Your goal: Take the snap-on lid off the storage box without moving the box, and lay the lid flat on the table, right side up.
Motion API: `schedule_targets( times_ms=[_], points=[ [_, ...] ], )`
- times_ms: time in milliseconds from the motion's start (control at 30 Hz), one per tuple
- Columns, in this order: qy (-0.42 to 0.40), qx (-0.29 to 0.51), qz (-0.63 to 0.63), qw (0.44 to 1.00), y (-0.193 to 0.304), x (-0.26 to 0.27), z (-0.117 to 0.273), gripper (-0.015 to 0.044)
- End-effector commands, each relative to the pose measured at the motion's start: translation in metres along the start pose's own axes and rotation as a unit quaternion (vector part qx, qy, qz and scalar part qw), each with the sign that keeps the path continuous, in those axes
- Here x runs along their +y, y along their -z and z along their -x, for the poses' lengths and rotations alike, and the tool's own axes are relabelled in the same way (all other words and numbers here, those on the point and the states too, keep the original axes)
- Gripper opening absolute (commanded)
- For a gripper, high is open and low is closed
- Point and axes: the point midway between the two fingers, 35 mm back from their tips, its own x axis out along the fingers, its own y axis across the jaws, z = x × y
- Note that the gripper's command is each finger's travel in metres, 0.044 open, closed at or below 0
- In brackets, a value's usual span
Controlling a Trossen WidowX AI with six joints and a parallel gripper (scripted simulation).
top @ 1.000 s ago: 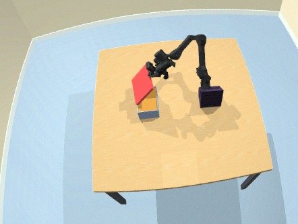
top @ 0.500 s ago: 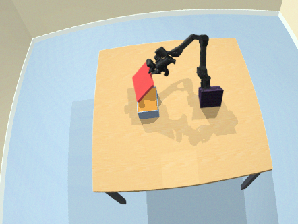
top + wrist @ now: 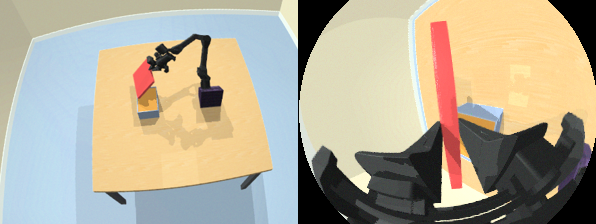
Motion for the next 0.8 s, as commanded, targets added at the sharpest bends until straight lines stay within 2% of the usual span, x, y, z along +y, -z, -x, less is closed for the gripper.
schedule_targets(
  times_ms=[0,767],
  points=[
    [-0.01,0.0,-0.004,1.0,-0.012,0.006,0.003,0.0],
    [-0.01,-0.001,-0.003,1.0,-0.058,0.002,0.007,0.0]
  ],
)
